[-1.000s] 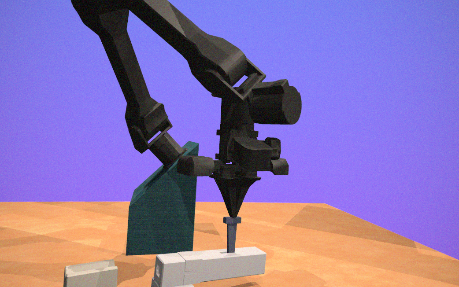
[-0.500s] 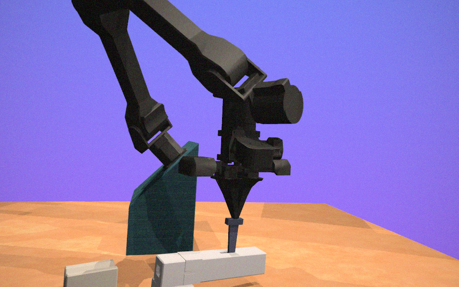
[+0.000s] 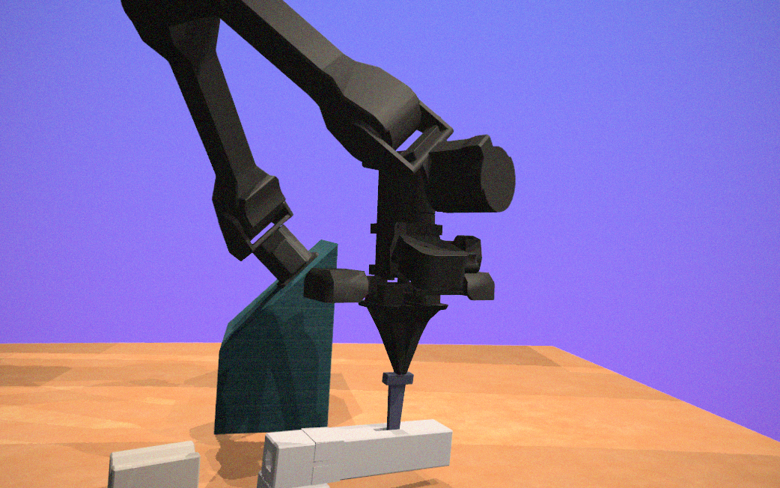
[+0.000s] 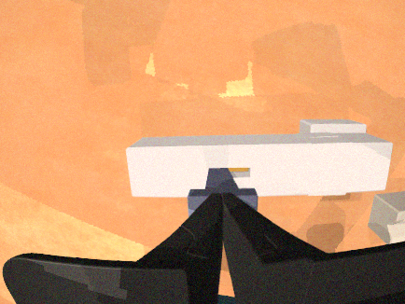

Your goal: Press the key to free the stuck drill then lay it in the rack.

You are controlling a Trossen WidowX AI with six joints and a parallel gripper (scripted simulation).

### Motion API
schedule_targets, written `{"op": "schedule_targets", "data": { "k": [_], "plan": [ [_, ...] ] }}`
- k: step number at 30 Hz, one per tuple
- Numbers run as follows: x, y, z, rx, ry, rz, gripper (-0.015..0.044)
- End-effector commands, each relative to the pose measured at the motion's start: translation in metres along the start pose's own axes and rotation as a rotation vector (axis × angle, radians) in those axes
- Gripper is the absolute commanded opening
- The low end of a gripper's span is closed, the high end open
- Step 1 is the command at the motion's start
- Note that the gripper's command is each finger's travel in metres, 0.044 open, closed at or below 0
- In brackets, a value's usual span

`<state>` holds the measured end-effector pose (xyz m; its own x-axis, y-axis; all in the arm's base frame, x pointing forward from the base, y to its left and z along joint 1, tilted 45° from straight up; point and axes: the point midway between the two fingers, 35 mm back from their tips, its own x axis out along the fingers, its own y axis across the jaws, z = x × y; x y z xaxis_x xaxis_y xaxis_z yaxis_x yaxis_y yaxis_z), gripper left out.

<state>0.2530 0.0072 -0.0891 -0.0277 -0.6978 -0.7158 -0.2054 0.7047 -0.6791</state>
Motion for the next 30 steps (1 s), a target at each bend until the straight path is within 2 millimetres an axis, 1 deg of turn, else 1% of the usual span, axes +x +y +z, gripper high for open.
{"op": "schedule_targets", "data": {
  "k": [1, 30],
  "plan": [
    [0.013, -0.002, -0.008, 0.001, 0.029, -0.002, 0.0],
    [0.026, -0.005, -0.011, 0.001, 0.029, -0.002, 0.0]
  ]
}}
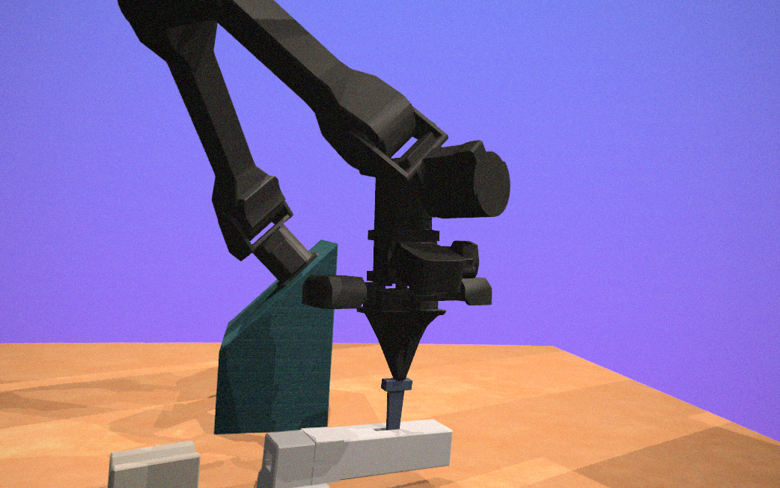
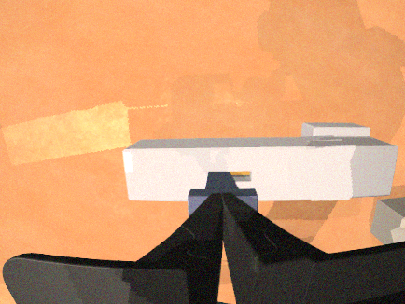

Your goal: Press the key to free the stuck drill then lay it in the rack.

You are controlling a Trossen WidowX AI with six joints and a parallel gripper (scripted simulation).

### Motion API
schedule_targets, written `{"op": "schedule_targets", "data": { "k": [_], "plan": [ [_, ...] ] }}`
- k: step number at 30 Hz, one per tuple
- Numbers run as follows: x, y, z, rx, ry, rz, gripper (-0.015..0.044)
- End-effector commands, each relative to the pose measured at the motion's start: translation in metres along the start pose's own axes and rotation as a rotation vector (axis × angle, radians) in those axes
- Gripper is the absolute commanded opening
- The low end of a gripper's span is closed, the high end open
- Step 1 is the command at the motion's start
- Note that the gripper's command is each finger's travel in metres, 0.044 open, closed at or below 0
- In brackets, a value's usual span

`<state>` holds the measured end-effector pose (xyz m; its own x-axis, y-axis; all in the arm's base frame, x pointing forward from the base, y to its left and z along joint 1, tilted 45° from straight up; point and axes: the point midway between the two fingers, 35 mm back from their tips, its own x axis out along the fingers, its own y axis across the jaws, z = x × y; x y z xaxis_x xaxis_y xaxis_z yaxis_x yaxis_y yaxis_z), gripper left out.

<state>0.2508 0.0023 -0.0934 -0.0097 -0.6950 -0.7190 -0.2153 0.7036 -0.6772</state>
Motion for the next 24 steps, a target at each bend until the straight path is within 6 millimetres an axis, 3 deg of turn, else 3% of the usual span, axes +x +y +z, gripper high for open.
{"op": "schedule_targets", "data": {
  "k": [1, 3, 6, 11, 13, 16, 17, 20, 24],
  "plan": [
    [0.02, -0.005, -0.009, 0.011, 0.048, -0.003, 0.0],
    [0.021, -0.005, -0.009, 0.011, 0.048, -0.003, 0.0],
    [0.008, -0.003, -0.005, 0.011, 0.046, 0.0, 0.0079],
    [-0.048, 0.0, 0.004, 0.011, 0.046, 0.002, 0.021],
    [-0.058, 0.0, 0.004, 0.011, 0.047, 0.001, 0.0263],
    [-0.058, 0.0, 0.004, 0.011, 0.047, 0.001, 0.0341],
    [-0.048, 0.001, 0.005, -0.007, 0.033, -0.001, 0.0368],
    [-0.042, -0.01, 0.009, -0.132, 0.03, 0.014, 0.044],
    [-0.03, -0.034, 0.015, -0.405, 0.019, 0.04, 0.044]
  ]
}}
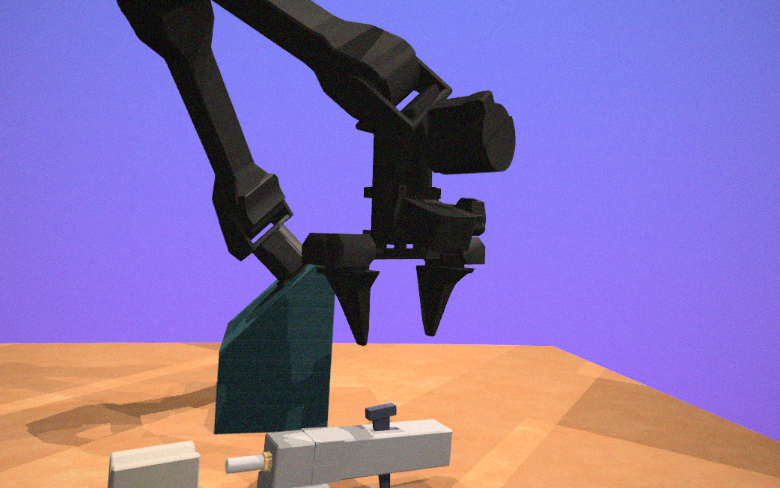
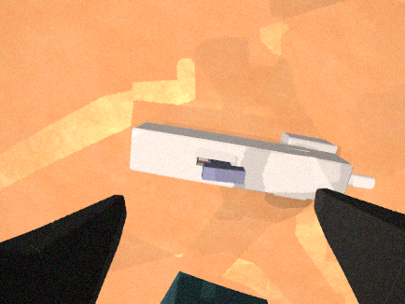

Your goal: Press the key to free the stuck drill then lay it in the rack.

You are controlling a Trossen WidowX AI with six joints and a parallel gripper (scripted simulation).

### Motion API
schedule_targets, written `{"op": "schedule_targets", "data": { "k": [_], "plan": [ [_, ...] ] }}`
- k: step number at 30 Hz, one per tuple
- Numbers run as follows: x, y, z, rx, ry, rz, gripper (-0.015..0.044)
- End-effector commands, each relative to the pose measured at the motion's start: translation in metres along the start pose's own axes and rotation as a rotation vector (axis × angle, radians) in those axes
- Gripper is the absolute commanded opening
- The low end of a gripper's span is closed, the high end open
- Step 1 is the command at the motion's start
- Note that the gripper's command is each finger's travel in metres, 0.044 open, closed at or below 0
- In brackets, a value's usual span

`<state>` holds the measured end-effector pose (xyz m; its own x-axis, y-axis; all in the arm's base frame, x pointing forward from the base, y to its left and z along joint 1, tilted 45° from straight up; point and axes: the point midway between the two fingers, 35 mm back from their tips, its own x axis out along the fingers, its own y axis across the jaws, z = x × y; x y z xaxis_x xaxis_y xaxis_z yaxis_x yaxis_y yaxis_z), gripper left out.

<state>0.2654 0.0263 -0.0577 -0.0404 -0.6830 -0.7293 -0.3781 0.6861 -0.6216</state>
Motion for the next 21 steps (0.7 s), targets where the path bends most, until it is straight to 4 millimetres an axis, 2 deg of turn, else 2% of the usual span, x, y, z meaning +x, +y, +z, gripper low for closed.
{"op": "schedule_targets", "data": {
  "k": [1, 10, 21],
  "plan": [
    [0.015, -0.03, -0.001, -0.302, -0.007, 0.016, 0.044],
    [0.047, -0.086, -0.014, -0.86, -0.023, 0.023, 0.044],
    [0.064, -0.122, -0.027, -1.097, -0.003, 0.012, 0.044]
  ]
}}
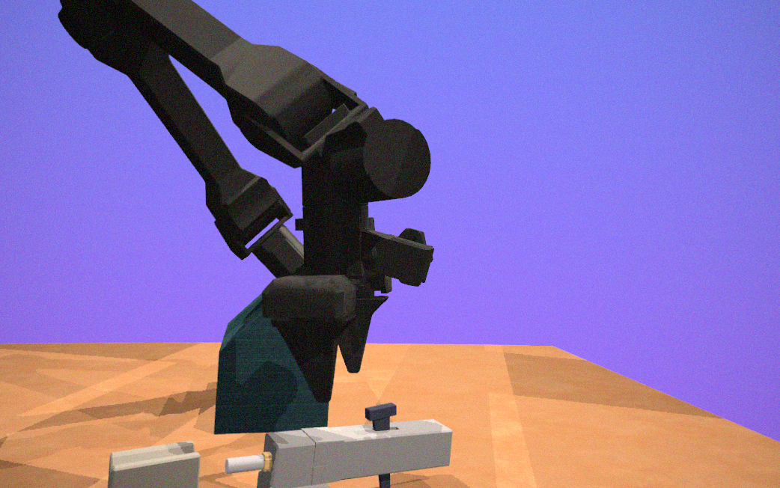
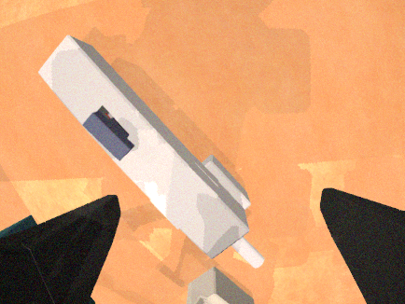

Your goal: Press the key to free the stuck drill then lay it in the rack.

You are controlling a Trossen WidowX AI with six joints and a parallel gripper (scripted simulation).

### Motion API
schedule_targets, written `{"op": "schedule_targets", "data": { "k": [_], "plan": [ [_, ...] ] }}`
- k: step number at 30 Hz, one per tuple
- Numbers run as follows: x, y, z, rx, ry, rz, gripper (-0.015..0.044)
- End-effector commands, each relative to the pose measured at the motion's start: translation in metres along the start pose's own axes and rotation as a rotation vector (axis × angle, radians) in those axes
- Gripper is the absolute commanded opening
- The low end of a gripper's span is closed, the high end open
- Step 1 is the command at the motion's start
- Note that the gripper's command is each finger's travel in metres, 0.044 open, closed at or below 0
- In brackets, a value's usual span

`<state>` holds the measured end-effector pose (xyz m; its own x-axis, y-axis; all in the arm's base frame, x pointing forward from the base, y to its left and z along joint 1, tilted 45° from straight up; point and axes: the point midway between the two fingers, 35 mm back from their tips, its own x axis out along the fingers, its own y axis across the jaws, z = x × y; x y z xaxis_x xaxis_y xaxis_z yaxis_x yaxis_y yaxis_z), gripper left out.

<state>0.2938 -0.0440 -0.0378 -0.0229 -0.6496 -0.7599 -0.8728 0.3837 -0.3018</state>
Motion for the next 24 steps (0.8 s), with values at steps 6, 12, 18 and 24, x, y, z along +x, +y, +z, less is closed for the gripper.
{"op": "schedule_targets", "data": {
  "k": [6, 12, 18, 24],
  "plan": [
    [0.039, -0.032, -0.079, -0.618, 0.072, 0.017, 0.044],
    [0.043, -0.036, -0.09, -0.713, 0.087, 0.021, 0.044],
    [0.043, -0.036, -0.09, -0.713, 0.087, 0.021, 0.044],
    [0.043, -0.036, -0.09, -0.713, 0.087, 0.021, 0.044]
  ]
}}
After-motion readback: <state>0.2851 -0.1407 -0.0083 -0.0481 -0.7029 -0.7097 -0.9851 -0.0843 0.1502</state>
